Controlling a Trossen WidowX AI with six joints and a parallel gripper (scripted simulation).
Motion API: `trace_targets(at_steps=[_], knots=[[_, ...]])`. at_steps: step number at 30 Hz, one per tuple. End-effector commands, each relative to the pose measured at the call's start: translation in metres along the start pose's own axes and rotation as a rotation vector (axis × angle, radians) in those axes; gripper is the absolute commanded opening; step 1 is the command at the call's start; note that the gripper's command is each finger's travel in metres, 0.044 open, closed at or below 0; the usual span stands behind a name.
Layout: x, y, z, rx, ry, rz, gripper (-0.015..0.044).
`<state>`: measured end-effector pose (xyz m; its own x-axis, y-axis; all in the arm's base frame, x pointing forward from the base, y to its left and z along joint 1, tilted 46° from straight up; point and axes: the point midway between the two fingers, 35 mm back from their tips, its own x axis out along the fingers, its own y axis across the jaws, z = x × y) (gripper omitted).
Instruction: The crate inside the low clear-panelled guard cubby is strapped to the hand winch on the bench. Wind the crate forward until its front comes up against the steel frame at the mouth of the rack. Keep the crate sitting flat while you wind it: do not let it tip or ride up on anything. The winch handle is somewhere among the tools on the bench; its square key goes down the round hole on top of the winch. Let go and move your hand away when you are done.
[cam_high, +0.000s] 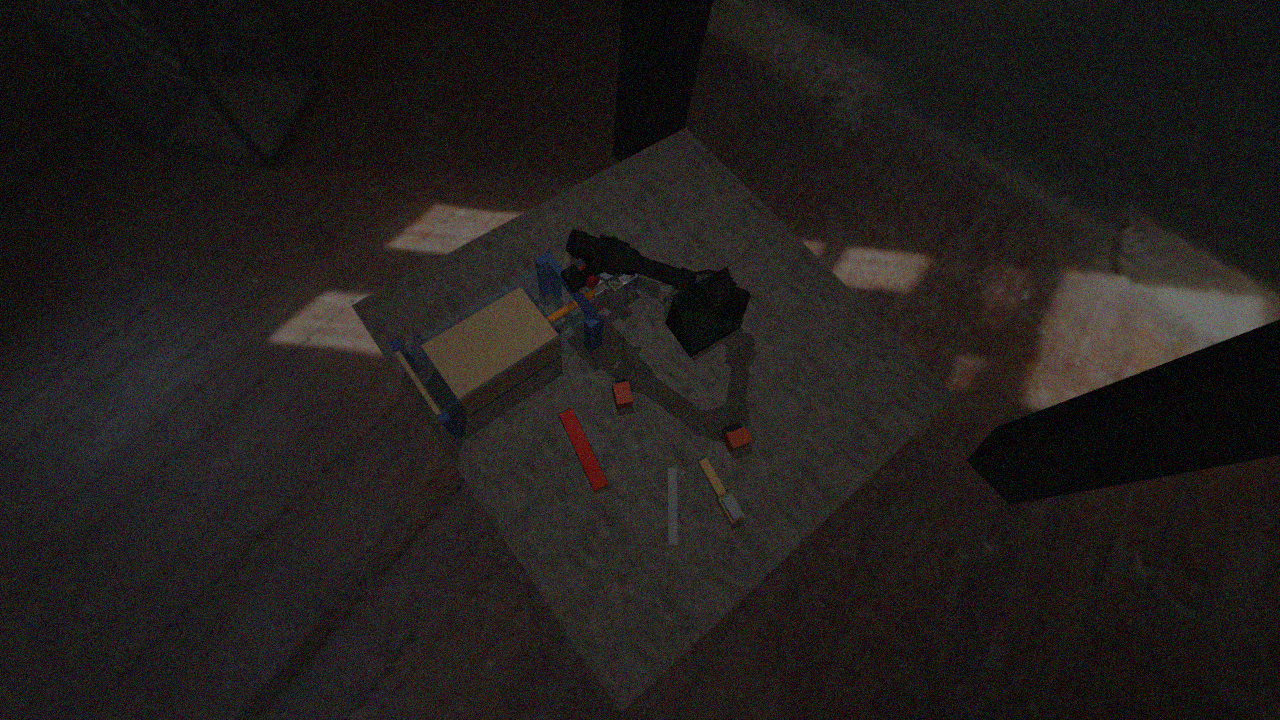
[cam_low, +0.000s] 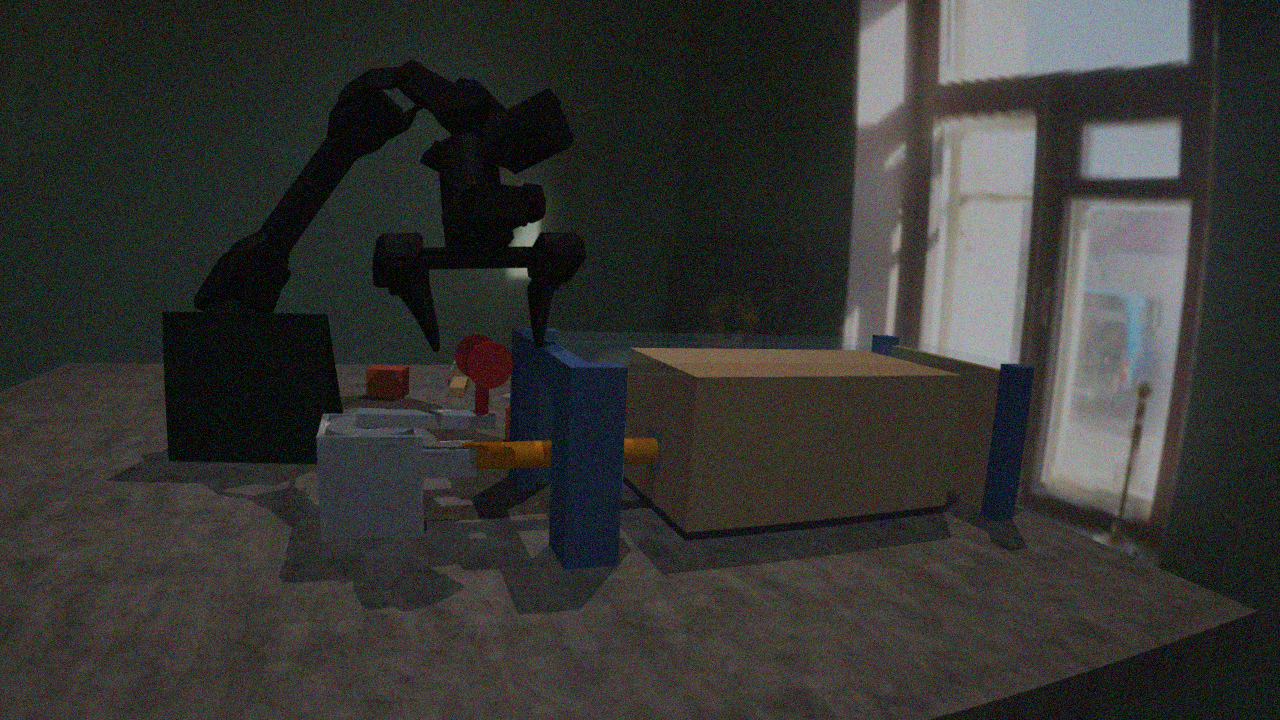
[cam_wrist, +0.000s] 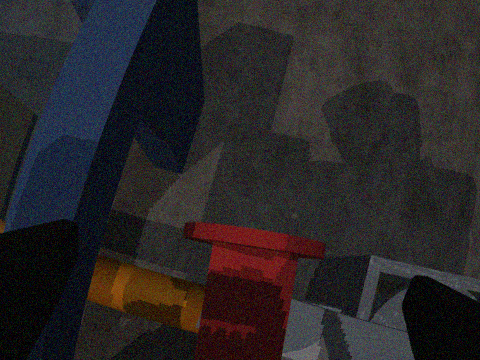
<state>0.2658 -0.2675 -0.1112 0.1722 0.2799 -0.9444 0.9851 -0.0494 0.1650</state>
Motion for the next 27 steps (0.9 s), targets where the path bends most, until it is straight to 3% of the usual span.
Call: trace_targets(at_steps=[1, 27], knots=[[0.0207, 0.0019, -0.015, -0.02, 0.041, -0.025, 0.044], [0.0207, 0.0019, -0.015, -0.02, 0.041, -0.025, 0.044]])
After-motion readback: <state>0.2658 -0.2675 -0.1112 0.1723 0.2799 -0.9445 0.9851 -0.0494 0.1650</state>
